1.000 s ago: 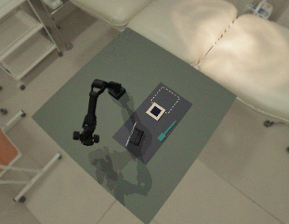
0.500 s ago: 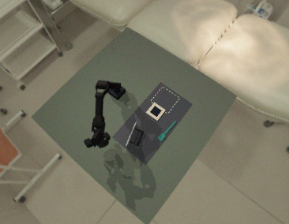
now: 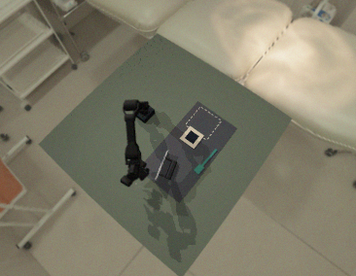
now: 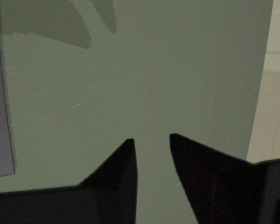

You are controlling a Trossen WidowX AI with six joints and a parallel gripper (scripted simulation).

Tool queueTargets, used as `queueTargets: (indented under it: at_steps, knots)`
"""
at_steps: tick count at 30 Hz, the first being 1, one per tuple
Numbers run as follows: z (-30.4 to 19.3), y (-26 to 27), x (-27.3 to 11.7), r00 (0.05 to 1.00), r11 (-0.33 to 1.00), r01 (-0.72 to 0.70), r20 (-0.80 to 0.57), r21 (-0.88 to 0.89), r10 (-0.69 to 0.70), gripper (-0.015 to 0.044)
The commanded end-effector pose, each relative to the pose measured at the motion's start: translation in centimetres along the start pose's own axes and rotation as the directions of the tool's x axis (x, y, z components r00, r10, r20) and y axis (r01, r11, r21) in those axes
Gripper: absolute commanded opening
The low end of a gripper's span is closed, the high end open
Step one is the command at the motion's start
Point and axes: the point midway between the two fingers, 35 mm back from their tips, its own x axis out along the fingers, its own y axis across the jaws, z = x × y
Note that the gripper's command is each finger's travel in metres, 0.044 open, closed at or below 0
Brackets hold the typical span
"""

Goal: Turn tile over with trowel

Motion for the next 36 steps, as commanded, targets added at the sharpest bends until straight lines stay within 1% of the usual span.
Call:
queueTargets:
  at_steps: [1, 8, 18, 27, 36]
  knots:
    - [1.8, 1.2, -0.5, 0.999, 0.994, -0.027, 0.023, -0.106, 0.029, 0.0100]
    - [4.7, 3.5, -1.6, 0.994, 0.952, -0.068, 0.058, -0.298, 0.089, 0.0100]
    - [8.5, 7.6, -3.7, 0.975, 0.814, -0.107, 0.098, -0.571, 0.198, 0.0100]
    - [11.5, 11.1, -5.8, 0.955, 0.626, -0.097, 0.106, -0.773, 0.279, 0.0100]
    - [13.7, 15.1, -7.9, 0.931, 0.366, -0.055, 0.084, -0.929, 0.354, 0.0100]
